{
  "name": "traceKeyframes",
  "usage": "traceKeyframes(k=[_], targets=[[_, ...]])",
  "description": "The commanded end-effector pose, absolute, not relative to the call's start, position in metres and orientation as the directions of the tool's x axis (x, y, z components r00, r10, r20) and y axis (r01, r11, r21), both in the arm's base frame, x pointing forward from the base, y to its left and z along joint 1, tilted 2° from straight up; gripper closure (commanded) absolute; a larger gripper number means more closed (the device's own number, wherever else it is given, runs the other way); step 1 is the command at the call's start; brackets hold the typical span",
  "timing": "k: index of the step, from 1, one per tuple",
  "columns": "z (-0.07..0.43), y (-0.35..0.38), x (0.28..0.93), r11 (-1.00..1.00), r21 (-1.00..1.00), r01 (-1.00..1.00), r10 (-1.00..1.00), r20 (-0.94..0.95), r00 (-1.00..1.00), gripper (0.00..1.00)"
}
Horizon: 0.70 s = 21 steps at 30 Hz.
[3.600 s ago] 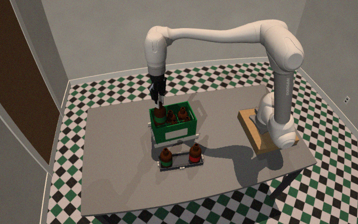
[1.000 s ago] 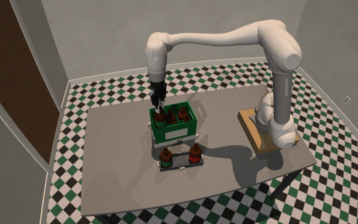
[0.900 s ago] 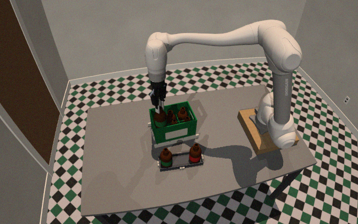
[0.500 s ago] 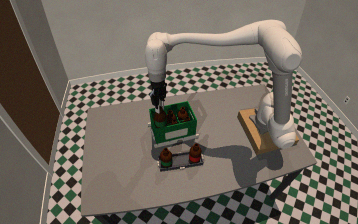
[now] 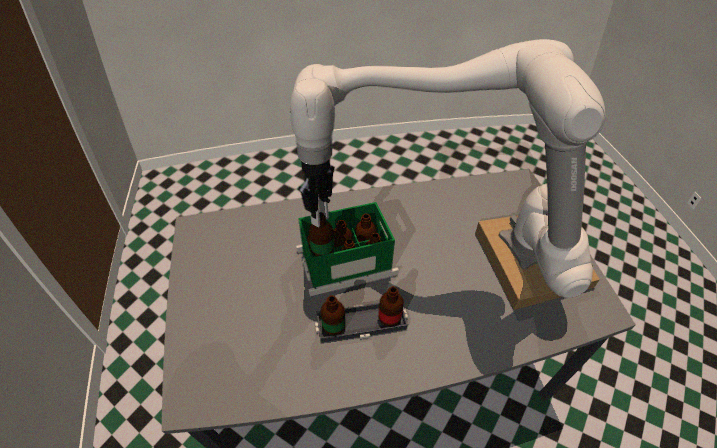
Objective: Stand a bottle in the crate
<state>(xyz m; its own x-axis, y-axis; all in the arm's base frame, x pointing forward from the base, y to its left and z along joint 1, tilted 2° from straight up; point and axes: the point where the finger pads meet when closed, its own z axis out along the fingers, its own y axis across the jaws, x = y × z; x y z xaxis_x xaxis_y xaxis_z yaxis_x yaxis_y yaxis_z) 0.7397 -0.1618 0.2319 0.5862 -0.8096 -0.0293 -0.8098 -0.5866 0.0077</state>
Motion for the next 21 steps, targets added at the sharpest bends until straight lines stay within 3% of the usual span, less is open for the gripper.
traceKeyframes(k=[1,21], targets=[[0.2321,-0.1618,0.7396,-0.587,0.008,-0.810,-0.810,-0.029,0.586,1.00],[0.2250,-0.1617,0.7395,-0.587,0.008,-0.810,-0.810,-0.029,0.586,1.00]])
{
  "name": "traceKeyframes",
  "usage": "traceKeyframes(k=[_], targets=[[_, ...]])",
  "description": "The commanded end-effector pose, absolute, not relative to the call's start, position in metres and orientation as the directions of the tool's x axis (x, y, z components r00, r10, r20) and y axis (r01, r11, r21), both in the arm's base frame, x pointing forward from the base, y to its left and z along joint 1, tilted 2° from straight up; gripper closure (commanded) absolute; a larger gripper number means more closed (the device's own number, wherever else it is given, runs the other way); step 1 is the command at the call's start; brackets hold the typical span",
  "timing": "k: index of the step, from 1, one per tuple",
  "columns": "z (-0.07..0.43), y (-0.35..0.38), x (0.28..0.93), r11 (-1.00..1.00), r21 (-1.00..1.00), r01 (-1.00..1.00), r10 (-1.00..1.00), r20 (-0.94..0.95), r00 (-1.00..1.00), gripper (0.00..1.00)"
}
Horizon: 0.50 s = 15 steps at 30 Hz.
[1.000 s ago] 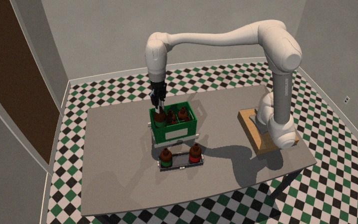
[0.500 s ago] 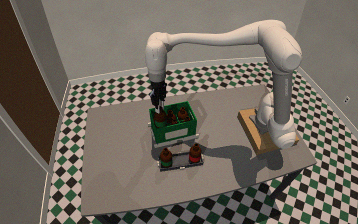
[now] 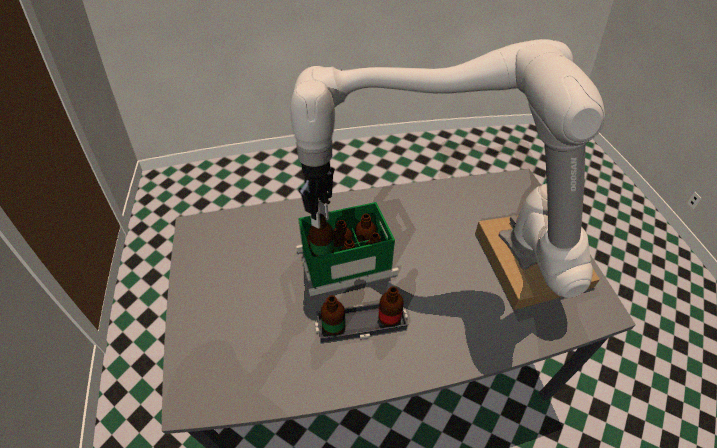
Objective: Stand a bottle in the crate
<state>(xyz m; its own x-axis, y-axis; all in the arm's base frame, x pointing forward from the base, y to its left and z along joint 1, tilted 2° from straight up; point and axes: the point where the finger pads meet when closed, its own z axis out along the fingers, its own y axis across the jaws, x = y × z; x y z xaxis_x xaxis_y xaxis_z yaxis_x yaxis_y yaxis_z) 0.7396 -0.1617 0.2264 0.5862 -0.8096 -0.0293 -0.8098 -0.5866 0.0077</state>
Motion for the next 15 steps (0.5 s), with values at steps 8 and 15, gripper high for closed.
traceKeyframes(k=[8,15], targets=[[0.216,-0.162,0.739,-0.587,0.008,-0.810,-0.810,-0.029,0.586,1.00],[0.210,-0.161,0.739,-0.587,0.008,-0.810,-0.810,-0.029,0.586,1.00]])
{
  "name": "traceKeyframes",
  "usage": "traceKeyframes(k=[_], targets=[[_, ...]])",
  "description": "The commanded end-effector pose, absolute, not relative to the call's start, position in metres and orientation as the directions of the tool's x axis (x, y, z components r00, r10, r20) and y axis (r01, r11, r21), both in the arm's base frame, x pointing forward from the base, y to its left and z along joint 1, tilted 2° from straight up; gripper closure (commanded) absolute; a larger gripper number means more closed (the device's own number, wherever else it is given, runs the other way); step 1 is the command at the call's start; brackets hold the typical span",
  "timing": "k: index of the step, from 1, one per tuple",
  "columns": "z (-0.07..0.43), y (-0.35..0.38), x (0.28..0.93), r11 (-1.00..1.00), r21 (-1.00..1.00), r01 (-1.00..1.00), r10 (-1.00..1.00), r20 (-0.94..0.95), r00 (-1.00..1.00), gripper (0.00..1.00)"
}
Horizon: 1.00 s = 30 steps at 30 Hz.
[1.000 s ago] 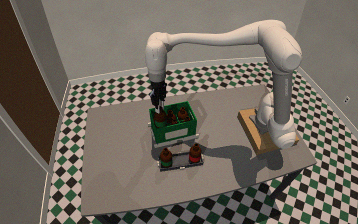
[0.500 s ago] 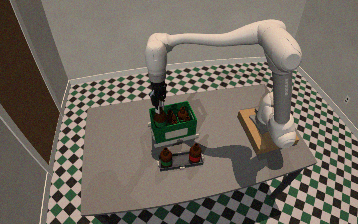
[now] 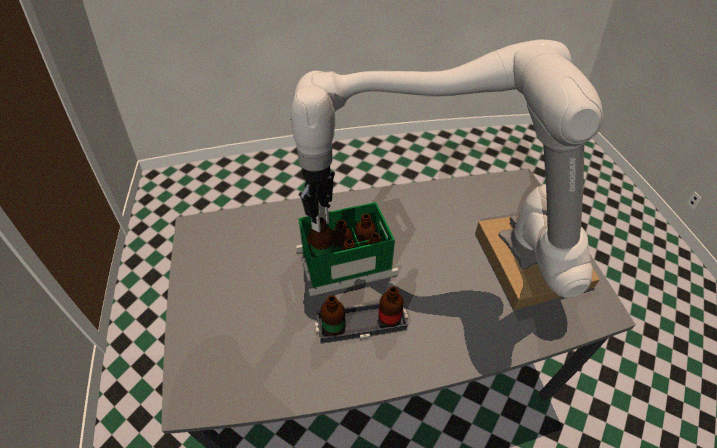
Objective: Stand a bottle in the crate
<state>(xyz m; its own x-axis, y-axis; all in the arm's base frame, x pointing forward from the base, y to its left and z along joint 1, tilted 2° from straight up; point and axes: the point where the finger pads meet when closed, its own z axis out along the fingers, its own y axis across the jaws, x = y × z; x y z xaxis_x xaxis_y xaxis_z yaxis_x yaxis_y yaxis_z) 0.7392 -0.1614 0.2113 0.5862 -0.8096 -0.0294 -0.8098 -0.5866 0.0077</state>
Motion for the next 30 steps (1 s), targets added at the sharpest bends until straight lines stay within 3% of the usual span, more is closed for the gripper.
traceKeyframes(k=[1,30], targets=[[0.209,-0.161,0.739,-0.587,0.008,-0.810,-0.810,-0.029,0.586,1.00],[0.192,-0.161,0.739,-0.587,0.008,-0.810,-0.810,-0.029,0.586,1.00]])
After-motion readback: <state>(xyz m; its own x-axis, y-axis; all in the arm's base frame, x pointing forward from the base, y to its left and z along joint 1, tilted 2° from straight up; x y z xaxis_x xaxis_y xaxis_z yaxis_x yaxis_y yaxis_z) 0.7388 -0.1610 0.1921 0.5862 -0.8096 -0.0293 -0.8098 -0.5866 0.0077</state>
